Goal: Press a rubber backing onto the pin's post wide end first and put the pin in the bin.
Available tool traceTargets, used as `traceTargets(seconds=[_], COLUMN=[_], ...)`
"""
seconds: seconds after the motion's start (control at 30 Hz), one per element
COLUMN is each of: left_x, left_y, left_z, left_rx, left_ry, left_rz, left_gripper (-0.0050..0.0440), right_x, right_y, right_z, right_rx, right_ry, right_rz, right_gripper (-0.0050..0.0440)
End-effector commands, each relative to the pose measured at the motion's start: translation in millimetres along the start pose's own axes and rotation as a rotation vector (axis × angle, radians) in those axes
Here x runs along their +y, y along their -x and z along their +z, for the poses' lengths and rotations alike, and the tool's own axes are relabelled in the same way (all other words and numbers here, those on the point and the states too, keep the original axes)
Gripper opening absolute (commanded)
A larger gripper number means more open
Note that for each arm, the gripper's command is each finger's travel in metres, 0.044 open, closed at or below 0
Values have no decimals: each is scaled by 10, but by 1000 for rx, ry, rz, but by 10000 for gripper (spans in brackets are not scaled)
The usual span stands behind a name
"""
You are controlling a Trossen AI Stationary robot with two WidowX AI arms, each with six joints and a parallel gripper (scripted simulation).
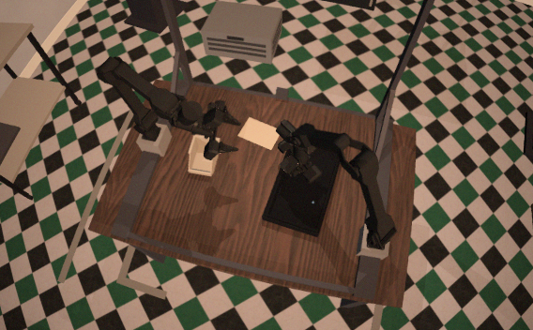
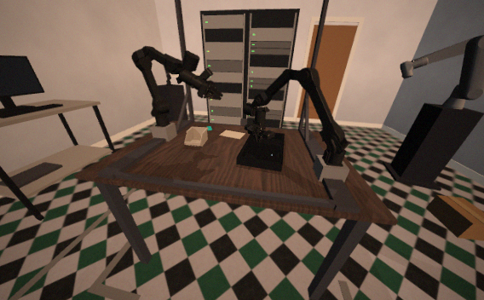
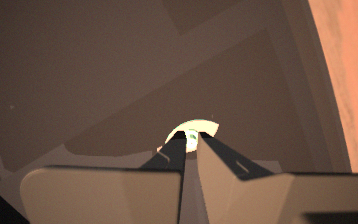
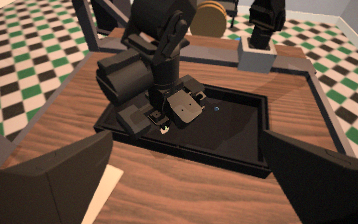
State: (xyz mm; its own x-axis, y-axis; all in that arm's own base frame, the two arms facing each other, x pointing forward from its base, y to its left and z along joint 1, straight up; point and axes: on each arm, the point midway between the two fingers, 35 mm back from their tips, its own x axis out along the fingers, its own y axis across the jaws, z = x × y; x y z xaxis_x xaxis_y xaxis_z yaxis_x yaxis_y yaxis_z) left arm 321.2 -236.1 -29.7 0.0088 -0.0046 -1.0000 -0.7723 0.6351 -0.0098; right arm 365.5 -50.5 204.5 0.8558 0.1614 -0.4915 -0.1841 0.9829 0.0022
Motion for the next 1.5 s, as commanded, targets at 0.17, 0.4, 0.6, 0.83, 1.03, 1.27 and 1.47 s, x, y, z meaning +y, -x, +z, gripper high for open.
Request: traceTargets(seconds=[0.17, 0.4, 0.6, 0.83, 1.03, 1.27, 1.47], left_x=[-9, -54, -23, -105, -111, -90, -111], left_y=[-133, -108, -135, 49, 73, 58, 156], left_z=[-13, -9, -9, 12, 19, 17, 17], left_rx=[-3, 3, 5, 6, 2, 3, 2], left_ry=[1, -1, -1, -1, -2, -2, -2], left_rz=[25, 29, 43, 23, 24, 30, 24], left_gripper=[-50, -50, -50, -50, -50, -50, -50], right_x=[-3, -3, -3, -3, -3, -3, -3], right_y=[40, 40, 40, 40, 40, 40, 40], right_z=[78, 78, 78, 78, 78, 78, 78], right_rx=[-22, -22, -22, -22, -22, -22, -22], right_ry=[11, 11, 11, 11, 11, 11, 11], right_rz=[-4, -4, -4, -4, -4, -4, -4], right_gripper=[440, 440, 440, 440, 440, 440, 440])
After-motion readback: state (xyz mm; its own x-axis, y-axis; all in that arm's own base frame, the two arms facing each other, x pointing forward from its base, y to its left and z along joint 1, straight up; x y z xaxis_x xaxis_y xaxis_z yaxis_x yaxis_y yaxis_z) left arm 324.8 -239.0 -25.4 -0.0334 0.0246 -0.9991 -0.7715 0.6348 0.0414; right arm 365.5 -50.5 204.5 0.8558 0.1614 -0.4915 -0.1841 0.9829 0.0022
